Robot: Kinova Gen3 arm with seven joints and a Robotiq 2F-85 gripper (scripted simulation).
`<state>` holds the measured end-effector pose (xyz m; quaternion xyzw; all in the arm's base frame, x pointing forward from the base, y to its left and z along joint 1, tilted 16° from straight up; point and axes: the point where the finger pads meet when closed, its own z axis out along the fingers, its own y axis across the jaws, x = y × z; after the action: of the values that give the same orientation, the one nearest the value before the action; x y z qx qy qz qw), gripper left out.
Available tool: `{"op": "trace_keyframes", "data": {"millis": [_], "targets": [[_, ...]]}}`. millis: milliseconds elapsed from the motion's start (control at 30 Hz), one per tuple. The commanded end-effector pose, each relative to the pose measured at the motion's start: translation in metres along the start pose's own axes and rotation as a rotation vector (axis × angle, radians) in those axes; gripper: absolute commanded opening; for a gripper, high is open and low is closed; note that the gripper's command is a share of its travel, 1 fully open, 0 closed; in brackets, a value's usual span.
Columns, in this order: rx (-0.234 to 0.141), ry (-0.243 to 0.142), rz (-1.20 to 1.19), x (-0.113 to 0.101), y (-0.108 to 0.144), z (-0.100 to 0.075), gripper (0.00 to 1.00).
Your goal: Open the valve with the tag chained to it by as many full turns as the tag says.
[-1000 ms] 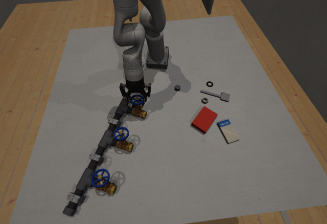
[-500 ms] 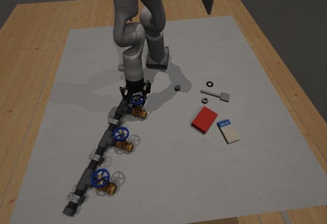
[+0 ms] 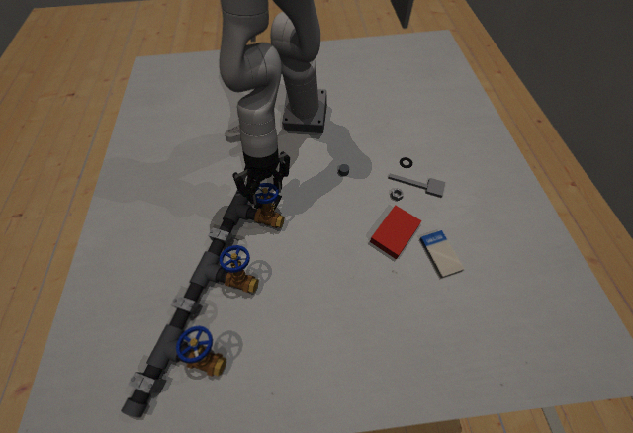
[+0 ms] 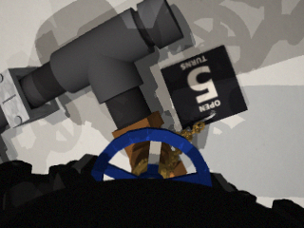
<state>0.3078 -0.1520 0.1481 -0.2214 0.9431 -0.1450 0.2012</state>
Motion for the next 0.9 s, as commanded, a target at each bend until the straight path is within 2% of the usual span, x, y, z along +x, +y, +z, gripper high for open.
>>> {"op": "trace_keyframes", "data": {"millis": [0,867], "targets": [[0.017,0.0,-0.05,-0.0001,-0.0001,0.0,0.71],[0.017,0.0,-0.144,-0.0001,-0.0001,0.0,0.71]]}}
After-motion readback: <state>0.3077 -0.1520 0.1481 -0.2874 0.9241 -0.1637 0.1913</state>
